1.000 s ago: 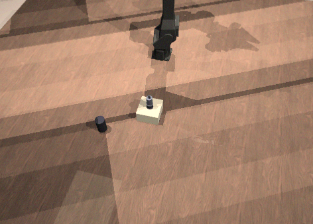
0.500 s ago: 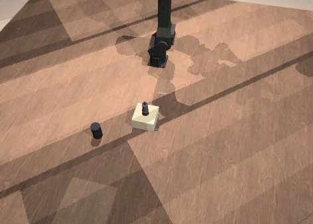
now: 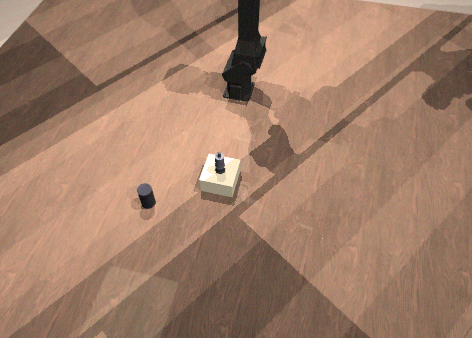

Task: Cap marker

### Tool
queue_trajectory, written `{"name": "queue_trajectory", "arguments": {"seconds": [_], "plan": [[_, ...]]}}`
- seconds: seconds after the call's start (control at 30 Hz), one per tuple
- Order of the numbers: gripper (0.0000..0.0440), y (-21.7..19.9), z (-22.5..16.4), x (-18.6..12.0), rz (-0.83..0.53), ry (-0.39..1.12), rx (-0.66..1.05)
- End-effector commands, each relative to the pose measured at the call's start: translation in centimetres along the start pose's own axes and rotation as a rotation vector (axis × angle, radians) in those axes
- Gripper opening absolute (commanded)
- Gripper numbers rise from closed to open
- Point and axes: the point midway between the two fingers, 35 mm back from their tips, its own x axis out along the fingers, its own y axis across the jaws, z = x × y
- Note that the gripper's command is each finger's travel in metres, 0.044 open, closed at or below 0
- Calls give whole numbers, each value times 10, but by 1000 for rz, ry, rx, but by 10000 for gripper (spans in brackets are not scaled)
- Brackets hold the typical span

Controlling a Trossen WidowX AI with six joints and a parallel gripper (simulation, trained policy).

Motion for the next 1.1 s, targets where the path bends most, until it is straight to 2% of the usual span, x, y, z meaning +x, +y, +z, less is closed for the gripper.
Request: {"name": "queue_trajectory", "arguments": {"seconds": [0.0,1.07], "plan": [[339,4,7,2,-6,-18,31],[338,39,83,15,-11,-223,216]]}}
